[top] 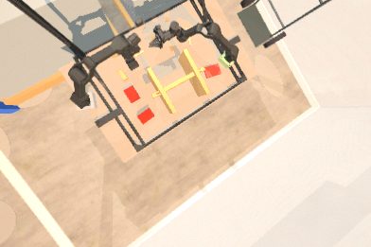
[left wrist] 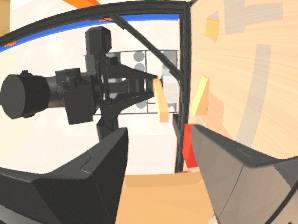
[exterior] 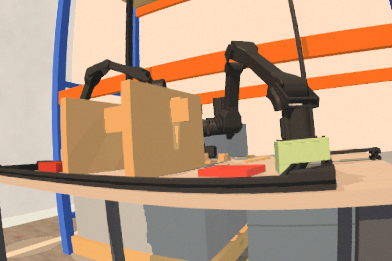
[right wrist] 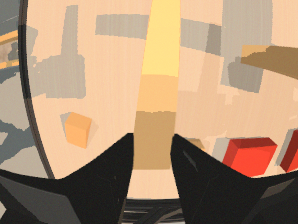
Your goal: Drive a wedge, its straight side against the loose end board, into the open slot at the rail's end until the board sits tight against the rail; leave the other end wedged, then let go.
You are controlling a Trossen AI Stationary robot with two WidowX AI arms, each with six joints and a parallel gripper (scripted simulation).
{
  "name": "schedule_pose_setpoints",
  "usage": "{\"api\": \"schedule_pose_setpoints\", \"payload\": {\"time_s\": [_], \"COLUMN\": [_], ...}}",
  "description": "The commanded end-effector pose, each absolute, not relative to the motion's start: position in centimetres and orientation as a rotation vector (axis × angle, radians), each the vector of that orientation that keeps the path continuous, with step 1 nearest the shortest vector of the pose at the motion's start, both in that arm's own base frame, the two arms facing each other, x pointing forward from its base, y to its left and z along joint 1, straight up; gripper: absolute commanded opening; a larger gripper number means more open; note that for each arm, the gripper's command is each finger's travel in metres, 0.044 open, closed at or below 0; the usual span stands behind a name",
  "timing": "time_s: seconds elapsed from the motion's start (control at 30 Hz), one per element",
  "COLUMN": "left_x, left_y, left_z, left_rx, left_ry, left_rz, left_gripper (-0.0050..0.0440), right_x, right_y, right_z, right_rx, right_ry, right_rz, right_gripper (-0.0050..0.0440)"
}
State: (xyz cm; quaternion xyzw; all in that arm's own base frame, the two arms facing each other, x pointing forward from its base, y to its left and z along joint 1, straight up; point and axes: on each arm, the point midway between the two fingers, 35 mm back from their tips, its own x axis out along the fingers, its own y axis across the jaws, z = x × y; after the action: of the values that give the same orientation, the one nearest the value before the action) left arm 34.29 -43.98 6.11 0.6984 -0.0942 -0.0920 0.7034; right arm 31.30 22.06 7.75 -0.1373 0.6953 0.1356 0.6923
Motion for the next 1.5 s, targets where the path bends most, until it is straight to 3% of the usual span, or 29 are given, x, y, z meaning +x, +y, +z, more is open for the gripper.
{"api": "schedule_pose_setpoints", "payload": {"time_s": [0.0,1.27,1.47], "left_x": [35.4,44.2,43.8], "left_y": [-44.2,-46.2,-46.1], "left_z": [5.7,5.7,6.4], "left_rx": [1.561,1.561,1.552], "left_ry": [-0.204,-0.204,-0.208], "left_rz": [-0.204,-0.204,-0.197], "left_gripper": [0.0193,0.0193,0.0136], "right_x": [31.3,31.3,31.3], "right_y": [22.0,22.0,22.0], "right_z": [8.0,8.0,8.0], "right_rx": [-0.308,-0.308,-0.308], "right_ry": [1.549,1.549,1.549], "right_rz": [0.308,0.308,0.308], "right_gripper": [0.0000,0.0000,0.0000]}}
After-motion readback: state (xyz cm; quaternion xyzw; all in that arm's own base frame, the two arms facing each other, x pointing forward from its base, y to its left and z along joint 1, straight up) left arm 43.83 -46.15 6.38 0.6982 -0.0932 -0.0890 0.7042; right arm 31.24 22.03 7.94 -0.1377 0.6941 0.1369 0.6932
